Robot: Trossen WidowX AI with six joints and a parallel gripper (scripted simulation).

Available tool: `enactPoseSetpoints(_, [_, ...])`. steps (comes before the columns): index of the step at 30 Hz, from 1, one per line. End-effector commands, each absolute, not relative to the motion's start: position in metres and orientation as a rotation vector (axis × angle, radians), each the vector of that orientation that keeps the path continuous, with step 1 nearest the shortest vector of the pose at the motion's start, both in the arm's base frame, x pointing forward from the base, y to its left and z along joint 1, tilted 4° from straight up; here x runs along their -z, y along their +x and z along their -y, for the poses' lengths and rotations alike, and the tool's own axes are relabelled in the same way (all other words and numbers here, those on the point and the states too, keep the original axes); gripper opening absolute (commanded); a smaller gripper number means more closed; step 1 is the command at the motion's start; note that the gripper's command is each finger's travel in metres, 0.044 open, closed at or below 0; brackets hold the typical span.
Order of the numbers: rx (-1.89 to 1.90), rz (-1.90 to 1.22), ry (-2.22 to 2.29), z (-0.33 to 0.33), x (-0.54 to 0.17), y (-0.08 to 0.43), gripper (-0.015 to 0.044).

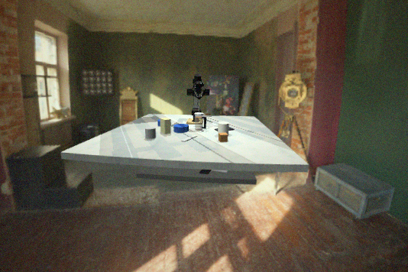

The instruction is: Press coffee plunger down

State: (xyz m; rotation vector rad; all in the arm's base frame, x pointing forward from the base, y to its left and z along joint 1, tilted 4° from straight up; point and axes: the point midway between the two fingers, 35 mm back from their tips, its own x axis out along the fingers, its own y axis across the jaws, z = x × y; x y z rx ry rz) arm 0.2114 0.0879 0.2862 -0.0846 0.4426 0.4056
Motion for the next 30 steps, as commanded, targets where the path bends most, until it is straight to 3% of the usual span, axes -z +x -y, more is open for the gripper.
enactPoseSetpoints(1, [-0.404,-0.442,-0.08,-0.088,-0.283,0.212,0.0122])
enactPoseSetpoints(30, [-0.404,-0.442,-0.08,-0.091,-0.239,0.218,0.0122])
